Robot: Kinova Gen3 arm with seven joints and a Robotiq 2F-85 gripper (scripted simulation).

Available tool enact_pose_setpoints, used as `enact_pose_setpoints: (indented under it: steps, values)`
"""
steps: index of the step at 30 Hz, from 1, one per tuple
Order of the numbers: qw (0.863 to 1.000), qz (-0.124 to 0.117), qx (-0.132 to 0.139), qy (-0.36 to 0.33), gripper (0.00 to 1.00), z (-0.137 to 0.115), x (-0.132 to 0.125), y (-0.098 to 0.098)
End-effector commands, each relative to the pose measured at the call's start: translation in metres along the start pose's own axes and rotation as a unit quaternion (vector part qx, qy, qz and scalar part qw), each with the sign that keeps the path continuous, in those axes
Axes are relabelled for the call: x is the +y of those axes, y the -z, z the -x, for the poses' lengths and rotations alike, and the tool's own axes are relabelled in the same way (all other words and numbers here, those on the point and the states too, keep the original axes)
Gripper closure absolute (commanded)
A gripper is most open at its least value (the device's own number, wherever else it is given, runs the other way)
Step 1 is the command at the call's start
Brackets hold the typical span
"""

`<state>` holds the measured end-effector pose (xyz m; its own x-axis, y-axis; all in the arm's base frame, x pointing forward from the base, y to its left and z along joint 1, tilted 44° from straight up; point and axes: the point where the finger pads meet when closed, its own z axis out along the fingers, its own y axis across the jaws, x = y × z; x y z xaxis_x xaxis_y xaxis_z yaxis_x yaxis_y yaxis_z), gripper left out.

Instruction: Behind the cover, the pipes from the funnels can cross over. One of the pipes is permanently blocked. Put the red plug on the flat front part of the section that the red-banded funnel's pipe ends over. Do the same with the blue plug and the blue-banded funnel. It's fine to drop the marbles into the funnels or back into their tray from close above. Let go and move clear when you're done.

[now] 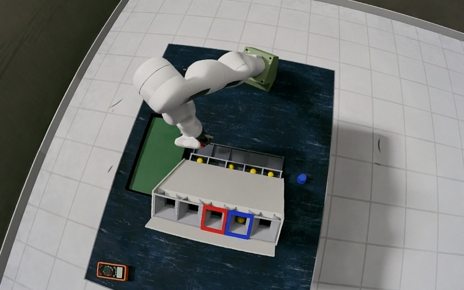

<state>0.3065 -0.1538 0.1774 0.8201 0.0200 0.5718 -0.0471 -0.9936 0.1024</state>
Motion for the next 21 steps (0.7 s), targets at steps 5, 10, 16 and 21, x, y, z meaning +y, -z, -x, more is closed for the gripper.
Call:
enact_pose_setpoints:
  steps: [5,10,16,21]
  values:
    - [0.997,0.042,0.068,0.001,1.0,0.001,0.0,-0.001]
    - [0.997,0.042,0.068,0.001,1.0,-0.003,0.003,-0.026]
    - [0.997,0.042,0.068,0.001,1.0,-0.003,0.003,-0.026]
    - [0.997,0.042,0.068,0.001,1.0,-0.003,0.003,-0.026]
